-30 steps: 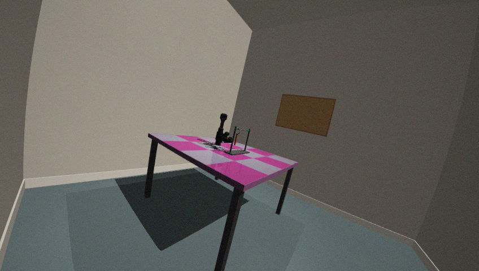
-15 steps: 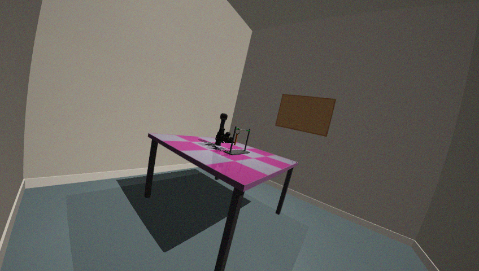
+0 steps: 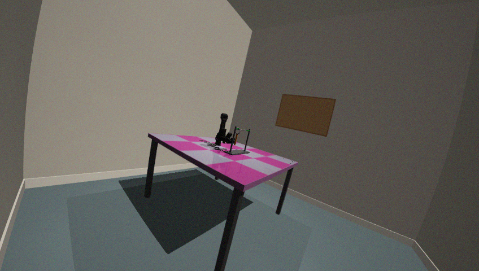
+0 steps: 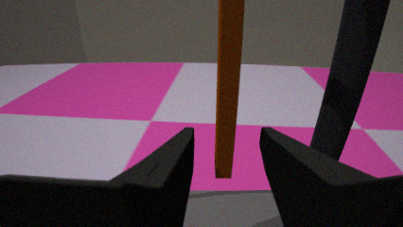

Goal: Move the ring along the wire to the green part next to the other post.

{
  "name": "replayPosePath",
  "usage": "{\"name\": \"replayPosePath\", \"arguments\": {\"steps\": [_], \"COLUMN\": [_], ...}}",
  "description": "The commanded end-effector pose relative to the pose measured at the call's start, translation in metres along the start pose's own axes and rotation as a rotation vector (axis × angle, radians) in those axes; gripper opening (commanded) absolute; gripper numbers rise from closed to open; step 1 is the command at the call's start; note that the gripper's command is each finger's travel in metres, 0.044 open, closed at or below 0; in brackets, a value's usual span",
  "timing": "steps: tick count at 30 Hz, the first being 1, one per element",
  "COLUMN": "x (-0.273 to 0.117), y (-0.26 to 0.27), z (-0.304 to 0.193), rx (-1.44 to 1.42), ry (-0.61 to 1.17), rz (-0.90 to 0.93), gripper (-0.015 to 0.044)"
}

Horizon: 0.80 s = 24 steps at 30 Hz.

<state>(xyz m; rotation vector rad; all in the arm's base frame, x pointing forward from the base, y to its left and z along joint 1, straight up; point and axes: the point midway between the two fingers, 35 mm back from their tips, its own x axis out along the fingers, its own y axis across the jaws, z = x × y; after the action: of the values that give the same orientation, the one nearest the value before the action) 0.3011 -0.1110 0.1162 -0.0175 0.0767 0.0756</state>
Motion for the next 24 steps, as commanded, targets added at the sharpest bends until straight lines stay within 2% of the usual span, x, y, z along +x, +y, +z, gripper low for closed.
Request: {"name": "replayPosePath", "arguments": {"steps": [1, 24], "x": [0.007, 0.035], "y": [-0.001, 0.002], "z": [0.000, -0.001], "rx": [0.004, 0.005], "ry": [0.000, -0.004], "rz": [-0.004, -0.004], "gripper": [0.0160, 0.0160]}}
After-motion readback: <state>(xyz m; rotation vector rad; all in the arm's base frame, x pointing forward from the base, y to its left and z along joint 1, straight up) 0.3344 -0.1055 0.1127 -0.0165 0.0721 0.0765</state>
